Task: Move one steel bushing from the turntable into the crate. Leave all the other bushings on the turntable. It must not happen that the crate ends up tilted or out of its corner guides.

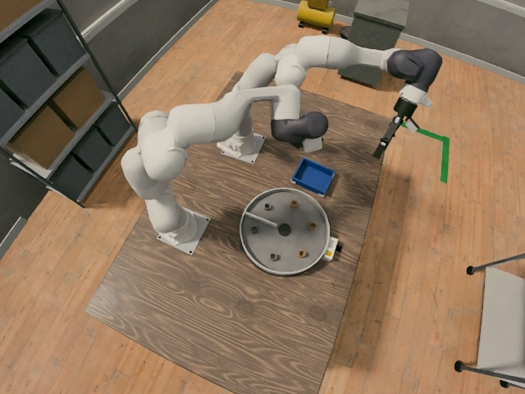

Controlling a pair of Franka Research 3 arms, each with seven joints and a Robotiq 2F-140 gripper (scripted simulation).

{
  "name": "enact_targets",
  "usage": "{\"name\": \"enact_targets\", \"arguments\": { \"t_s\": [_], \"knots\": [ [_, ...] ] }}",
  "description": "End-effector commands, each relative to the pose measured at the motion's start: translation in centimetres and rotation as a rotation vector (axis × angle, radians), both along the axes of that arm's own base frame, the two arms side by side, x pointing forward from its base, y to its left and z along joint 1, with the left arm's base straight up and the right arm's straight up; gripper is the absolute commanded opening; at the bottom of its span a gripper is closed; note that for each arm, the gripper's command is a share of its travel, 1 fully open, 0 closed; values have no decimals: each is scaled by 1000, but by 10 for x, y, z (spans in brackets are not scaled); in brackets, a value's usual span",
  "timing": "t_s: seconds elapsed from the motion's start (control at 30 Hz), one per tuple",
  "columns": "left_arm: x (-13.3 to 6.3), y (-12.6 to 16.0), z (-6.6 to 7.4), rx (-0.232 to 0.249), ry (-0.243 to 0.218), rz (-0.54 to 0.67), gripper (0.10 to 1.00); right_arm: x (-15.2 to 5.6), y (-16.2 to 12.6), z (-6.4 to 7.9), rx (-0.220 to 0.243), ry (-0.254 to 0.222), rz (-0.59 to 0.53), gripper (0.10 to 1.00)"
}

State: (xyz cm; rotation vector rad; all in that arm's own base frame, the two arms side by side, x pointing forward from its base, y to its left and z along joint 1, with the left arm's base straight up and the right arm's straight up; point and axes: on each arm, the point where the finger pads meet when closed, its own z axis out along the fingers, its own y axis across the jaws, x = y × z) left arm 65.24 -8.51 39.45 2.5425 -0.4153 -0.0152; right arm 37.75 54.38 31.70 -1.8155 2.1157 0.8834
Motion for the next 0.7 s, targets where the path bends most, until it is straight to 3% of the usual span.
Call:
{"name": "enact_targets", "arguments": {
  "t_s": [0.0, 0.57, 0.67],
  "knots": [
    [0, 0, 0, 0, 0, 0, 1000, 0, 0, 0, 0, 0, 0, 1000],
    [0, 0, 0, 0, 0, 0, 1000, 0, 0, 0, 0, -1, 1, 1000],
    [0, 4, 0, 2, -1, 4, 1000, 3, -22, -5, -23, -45, 35, 1000]
  ]
}}
